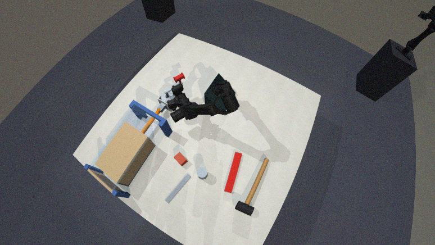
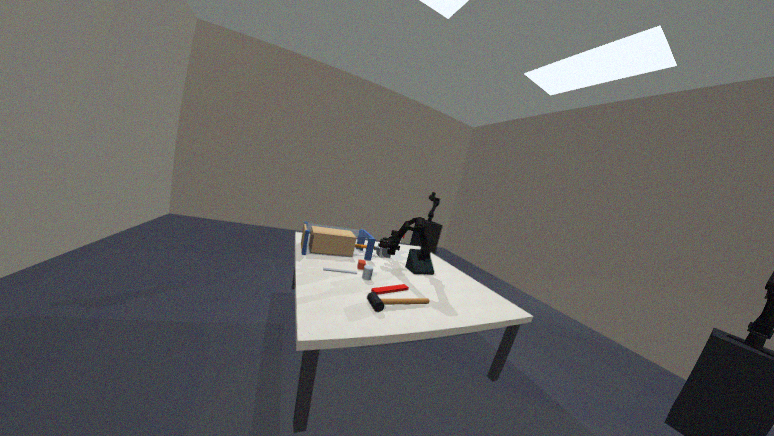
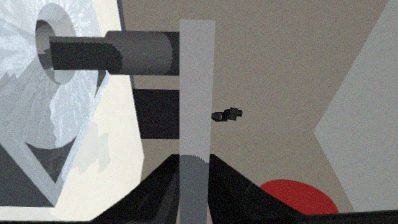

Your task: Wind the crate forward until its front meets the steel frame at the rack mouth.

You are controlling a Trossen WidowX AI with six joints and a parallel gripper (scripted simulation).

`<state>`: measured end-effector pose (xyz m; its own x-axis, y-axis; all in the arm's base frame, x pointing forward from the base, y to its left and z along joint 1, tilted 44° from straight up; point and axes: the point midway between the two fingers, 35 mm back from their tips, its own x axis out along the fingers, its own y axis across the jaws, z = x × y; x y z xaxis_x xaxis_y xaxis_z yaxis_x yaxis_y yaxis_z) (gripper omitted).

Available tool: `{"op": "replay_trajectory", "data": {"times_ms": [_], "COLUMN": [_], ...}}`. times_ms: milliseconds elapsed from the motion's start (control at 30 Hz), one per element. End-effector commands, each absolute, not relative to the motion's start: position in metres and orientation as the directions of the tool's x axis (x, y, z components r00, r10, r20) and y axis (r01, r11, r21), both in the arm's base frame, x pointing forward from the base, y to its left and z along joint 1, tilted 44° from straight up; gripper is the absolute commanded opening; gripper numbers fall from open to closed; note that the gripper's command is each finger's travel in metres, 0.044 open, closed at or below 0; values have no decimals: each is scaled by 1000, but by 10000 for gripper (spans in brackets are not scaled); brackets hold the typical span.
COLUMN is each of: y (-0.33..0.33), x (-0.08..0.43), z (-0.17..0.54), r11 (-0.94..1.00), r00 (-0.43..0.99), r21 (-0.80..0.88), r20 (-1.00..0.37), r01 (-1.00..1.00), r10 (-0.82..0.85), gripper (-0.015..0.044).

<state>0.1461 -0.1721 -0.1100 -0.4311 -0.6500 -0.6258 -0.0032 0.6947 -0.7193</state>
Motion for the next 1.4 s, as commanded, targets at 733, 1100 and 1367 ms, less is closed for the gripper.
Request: {"op": "replay_trajectory", "data": {"times_ms": [733, 1100, 1367], "y": [-168, -165, -163], "x": [150, 150, 149], "z": [-117, -120, -122], "r11": [694, 694, 694], "r00": [-438, -442, -444], "r21": [-720, -720, -720], "r20": [-623, -622, -622], "r01": [0, 0, 0], "r10": [-648, -646, -645], "gripper": [0, 0, 0]}}
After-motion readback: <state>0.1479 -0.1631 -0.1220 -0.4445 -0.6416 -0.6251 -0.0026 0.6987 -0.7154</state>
